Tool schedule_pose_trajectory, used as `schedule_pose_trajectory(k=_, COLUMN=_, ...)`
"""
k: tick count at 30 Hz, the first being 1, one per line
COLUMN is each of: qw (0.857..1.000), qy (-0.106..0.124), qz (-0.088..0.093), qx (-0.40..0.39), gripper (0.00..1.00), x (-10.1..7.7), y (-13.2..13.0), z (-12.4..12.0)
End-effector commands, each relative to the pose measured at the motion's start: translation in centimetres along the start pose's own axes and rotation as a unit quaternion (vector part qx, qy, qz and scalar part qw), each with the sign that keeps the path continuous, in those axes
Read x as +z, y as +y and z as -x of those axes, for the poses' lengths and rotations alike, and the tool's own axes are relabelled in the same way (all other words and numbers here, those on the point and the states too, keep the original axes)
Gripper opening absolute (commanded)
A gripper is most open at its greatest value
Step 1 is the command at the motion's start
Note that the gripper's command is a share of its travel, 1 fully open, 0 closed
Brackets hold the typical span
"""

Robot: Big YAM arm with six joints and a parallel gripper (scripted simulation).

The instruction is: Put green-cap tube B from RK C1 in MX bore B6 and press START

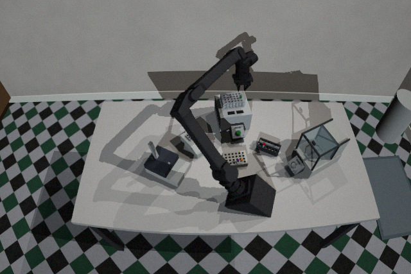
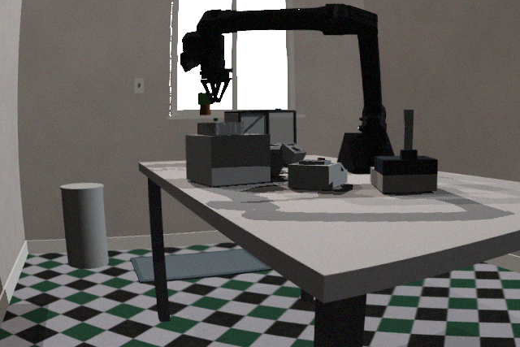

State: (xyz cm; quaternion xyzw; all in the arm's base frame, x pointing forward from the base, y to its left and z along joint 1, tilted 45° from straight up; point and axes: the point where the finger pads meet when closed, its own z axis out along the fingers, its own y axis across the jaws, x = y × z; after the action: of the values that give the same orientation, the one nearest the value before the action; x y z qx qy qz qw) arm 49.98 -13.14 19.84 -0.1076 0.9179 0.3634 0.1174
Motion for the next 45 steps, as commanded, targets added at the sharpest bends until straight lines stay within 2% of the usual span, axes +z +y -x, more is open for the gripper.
schedule_pose_trajectory(k=1, qw=1.000, qy=-0.012, qz=-0.011, qx=-0.010, gripper=0.36, x=-1.3, y=0.0, z=0.8)
schedule_pose_trajectory(k=22, qw=1.000, qy=-0.012, qz=-0.011, qx=-0.010, gripper=0.36, x=-1.3, y=0.0, z=0.8)
schedule_pose_trajectory(k=23, qw=1.000, qy=-0.017, qz=-0.013, qx=0.010, gripper=0.00, x=-1.1, y=0.2, z=-0.5)
schedule_pose_trajectory(k=31, qw=0.999, qy=-0.018, qz=-0.014, qx=0.036, gripper=0.00, x=1.4, y=1.3, z=-6.5)
schedule_pose_trajectory(k=33, qw=0.999, qy=-0.018, qz=-0.014, qx=0.036, gripper=0.00, x=1.4, y=1.3, z=-6.5)
schedule_pose_trajectory(k=45, qw=0.996, qy=-0.016, qz=-0.012, qx=0.083, gripper=0.00, x=5.6, y=3.5, z=-15.2)
